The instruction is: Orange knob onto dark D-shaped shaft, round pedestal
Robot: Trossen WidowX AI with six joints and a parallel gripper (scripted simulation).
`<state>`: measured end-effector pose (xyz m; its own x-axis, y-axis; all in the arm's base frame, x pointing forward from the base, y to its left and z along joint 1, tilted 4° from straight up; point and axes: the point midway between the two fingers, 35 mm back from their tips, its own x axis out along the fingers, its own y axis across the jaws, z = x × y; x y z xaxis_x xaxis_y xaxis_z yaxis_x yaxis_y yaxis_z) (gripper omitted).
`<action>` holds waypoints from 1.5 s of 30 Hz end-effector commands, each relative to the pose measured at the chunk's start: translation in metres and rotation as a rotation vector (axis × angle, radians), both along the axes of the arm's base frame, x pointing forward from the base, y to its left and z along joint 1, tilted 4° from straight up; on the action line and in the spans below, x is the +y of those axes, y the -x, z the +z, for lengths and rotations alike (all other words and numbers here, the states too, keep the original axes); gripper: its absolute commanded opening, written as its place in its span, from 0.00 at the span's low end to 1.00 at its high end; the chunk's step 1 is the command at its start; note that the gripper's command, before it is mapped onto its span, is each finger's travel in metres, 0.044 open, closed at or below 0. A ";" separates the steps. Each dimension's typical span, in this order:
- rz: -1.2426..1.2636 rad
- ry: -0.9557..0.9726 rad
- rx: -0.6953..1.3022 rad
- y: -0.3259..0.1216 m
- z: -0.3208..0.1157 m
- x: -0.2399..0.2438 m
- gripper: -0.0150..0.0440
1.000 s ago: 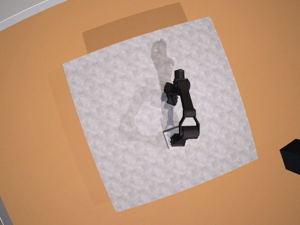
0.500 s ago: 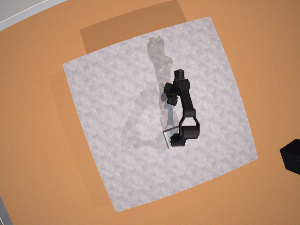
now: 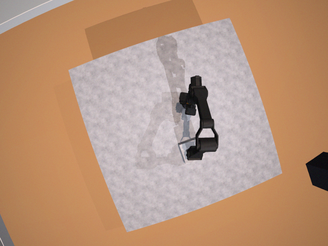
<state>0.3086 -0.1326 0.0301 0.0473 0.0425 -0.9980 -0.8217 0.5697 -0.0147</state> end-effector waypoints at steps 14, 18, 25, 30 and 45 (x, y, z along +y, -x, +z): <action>0.023 -0.001 -0.004 0.000 -0.001 0.001 0.25; 0.139 0.005 -0.009 0.000 0.000 0.000 0.25; 0.222 0.009 -0.012 0.000 0.002 0.000 0.25; 0.222 0.009 -0.012 0.000 -0.001 0.000 0.25; 0.277 0.012 -0.015 0.000 -0.001 0.001 0.25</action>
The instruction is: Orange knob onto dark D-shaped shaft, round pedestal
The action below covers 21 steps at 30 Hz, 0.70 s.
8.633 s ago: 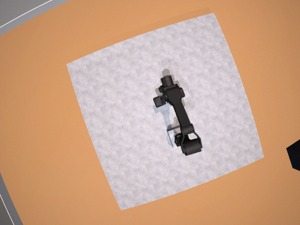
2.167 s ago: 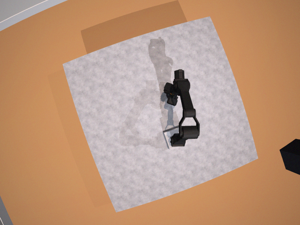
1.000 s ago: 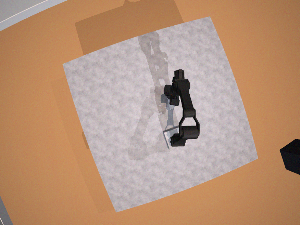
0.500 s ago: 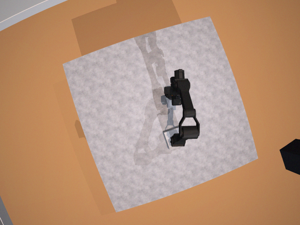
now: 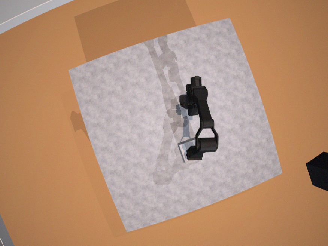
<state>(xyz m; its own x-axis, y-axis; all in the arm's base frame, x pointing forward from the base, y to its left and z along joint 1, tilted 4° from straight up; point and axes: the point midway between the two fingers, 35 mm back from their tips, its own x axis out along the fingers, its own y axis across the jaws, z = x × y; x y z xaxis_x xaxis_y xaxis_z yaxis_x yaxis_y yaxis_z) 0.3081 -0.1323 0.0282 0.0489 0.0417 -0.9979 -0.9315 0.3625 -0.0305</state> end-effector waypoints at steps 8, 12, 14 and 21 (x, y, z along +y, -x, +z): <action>0.196 0.007 -0.010 -0.001 0.004 0.000 0.25; 0.196 0.007 -0.010 -0.001 0.001 0.000 0.25; 0.196 0.007 -0.010 -0.001 0.001 0.000 0.25; 0.196 0.007 -0.009 0.000 -0.001 0.000 0.25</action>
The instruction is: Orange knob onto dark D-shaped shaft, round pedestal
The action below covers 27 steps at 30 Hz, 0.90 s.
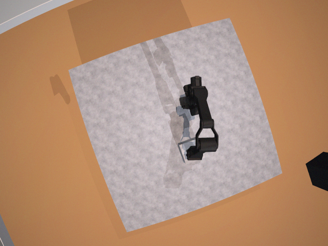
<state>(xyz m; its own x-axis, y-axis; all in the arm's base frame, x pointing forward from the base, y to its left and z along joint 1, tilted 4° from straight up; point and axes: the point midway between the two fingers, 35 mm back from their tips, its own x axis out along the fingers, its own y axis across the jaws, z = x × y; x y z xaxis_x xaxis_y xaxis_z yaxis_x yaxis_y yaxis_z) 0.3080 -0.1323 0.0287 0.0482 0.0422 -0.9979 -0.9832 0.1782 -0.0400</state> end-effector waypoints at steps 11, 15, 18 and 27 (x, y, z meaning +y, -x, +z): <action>0.173 0.006 -0.009 0.000 0.002 0.000 0.25; 0.214 0.008 -0.011 0.000 0.004 0.000 0.25; 0.214 0.008 -0.011 -0.001 0.002 0.000 0.25; 0.214 0.008 -0.011 0.000 -0.001 0.000 0.25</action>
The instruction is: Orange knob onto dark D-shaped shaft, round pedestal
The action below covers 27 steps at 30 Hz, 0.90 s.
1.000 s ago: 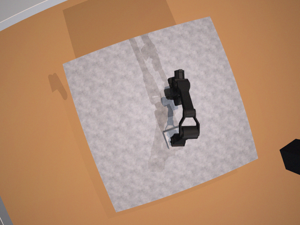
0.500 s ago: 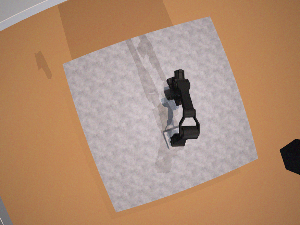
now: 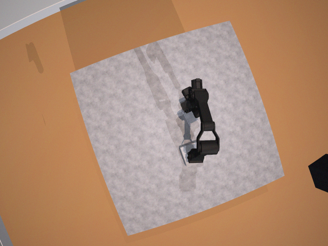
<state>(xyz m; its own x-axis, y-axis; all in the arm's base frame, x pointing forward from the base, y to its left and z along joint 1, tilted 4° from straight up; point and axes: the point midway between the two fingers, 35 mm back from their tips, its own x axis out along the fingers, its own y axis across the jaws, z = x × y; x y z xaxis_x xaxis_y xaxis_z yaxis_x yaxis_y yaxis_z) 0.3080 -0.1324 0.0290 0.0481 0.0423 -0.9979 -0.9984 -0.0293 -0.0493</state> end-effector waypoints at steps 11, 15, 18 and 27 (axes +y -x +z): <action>0.092 0.002 -0.006 0.000 0.001 0.000 0.25; 0.215 0.008 -0.011 0.000 0.003 0.000 0.25; 0.215 0.008 -0.011 -0.001 0.003 0.000 0.25; 0.215 0.008 -0.011 0.000 -0.001 0.000 0.25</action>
<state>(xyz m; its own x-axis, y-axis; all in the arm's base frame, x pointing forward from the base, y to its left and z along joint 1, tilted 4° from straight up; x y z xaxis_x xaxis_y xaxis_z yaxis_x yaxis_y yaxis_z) 0.3081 -0.1325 0.0295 0.0481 0.0424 -0.9979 -0.9703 -0.2350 -0.0567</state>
